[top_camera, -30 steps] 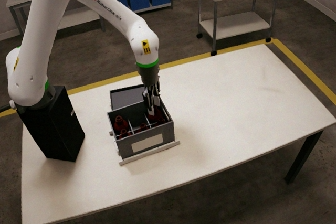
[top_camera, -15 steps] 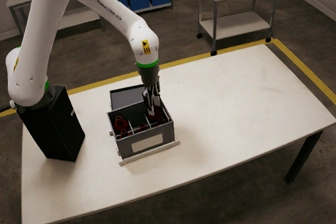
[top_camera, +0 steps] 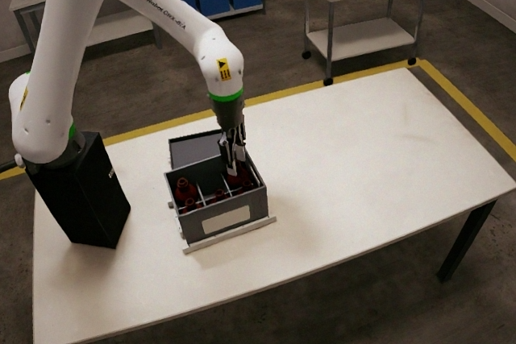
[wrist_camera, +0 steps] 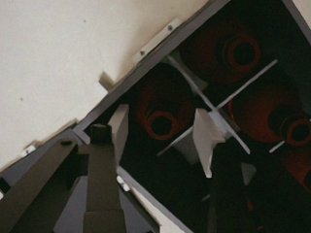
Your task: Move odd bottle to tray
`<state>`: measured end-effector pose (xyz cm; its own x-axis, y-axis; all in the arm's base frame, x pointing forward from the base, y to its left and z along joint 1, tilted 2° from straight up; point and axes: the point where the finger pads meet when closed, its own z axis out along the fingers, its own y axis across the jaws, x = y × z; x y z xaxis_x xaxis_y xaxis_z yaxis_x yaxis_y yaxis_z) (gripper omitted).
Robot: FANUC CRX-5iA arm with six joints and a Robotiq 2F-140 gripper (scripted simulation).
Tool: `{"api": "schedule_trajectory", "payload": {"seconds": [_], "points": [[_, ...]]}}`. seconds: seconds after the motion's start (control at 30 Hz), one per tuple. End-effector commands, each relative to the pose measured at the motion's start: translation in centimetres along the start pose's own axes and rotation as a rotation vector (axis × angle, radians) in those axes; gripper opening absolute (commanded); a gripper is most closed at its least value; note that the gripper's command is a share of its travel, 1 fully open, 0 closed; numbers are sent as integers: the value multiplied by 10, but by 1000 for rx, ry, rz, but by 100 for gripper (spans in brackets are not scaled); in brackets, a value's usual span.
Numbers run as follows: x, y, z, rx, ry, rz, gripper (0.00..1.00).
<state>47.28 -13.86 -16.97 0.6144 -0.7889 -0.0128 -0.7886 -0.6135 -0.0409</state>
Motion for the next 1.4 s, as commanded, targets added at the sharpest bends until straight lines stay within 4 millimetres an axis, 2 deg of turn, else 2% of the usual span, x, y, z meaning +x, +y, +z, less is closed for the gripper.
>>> {"api": "schedule_trajectory", "payload": {"seconds": [0.0,0.73,1.17,1.2,1.37], "points": [[1,0,-7,1,1,0,44],[1,0,-68,1,1,0,44],[1,0,-77,1,1,0,44],[1,0,-77,1,1,0,10],[1,0,-77,1,1,0,10]]}}
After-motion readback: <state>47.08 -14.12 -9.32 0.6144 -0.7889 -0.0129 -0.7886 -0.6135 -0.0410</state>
